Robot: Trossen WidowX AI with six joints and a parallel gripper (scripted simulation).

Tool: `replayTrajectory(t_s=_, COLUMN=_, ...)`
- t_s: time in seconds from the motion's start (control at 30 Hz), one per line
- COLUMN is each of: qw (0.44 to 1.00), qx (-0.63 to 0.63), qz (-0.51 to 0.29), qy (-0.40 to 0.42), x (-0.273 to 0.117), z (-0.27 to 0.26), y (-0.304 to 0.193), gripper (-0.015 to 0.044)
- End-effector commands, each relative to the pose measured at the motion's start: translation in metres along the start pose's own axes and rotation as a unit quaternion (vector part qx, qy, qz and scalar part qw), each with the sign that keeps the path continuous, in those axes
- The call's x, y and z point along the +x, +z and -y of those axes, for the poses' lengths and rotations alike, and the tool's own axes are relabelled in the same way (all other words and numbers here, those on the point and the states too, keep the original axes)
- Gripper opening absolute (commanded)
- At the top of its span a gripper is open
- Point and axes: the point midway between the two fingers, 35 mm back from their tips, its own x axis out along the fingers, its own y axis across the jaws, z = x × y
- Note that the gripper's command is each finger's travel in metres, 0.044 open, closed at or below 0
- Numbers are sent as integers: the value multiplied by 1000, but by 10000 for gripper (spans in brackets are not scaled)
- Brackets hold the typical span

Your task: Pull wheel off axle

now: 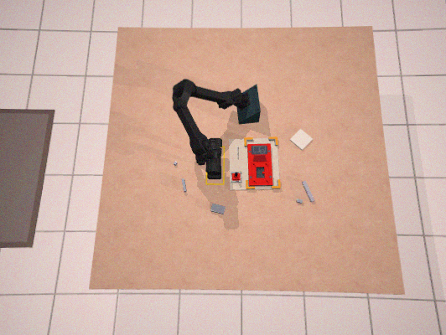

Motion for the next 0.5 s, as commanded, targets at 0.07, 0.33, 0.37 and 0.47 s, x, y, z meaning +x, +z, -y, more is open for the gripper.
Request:
replayTrajectory(t_s=0.07, qw=1000, qx=-1, qz=0, qy=0, x=1, z=0, y=0, gripper=53)
replayTrajectory(t_s=0.33, qw=1000, qx=-1, qz=0, qy=0, x=1, z=0, y=0, gripper=263)
replayTrajectory(t_s=0.37, qw=1000, qx=-1, qz=0, qy=0, x=-1, z=0, y=0, gripper=289)
replayTrajectory(t_s=0.47, qw=1000, qx=-1, qz=-1, qy=0, x=-20, z=-1, y=-1, gripper=300)
